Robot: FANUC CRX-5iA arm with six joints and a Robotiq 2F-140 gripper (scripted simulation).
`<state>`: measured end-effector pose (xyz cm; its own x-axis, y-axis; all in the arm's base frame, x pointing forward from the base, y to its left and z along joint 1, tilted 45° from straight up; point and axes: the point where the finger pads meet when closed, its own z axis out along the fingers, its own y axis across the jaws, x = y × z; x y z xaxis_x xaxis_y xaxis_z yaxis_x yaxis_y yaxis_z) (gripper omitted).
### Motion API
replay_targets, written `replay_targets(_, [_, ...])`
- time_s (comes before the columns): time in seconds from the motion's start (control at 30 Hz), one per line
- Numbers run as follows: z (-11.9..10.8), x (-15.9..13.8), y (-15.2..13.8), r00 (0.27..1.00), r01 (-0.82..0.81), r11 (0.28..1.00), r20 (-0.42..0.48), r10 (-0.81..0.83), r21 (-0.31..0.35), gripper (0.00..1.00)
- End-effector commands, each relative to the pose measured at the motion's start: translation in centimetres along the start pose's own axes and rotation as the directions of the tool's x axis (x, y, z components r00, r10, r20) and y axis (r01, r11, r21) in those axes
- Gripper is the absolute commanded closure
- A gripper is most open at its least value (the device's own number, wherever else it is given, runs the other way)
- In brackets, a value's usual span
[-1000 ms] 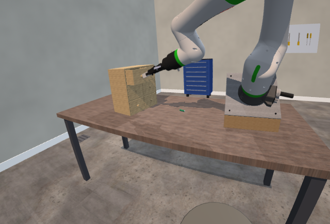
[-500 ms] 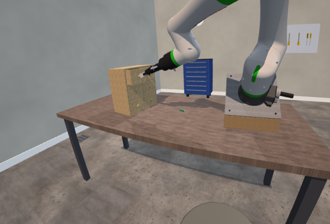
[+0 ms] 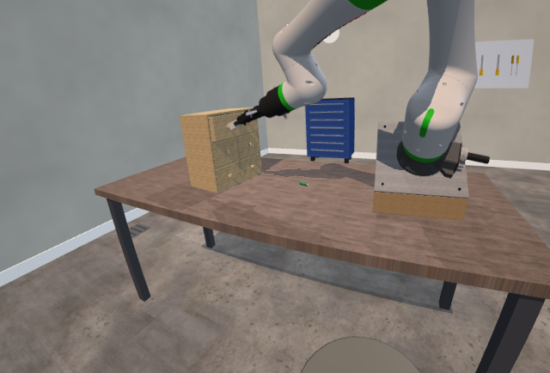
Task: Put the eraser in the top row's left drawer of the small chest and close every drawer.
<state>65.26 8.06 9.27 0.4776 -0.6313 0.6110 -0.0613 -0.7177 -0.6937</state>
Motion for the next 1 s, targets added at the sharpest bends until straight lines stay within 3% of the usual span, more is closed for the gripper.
replay_targets(0.0, [0.6, 0.3, 0.0, 1.0, 0.0, 1.0, 0.0, 0.0, 0.0, 1.0])
replay_targets(0.97, [2.1, 0.8, 0.0, 1.0, 0.0, 1.0, 0.0, 0.0, 0.0, 1.0])
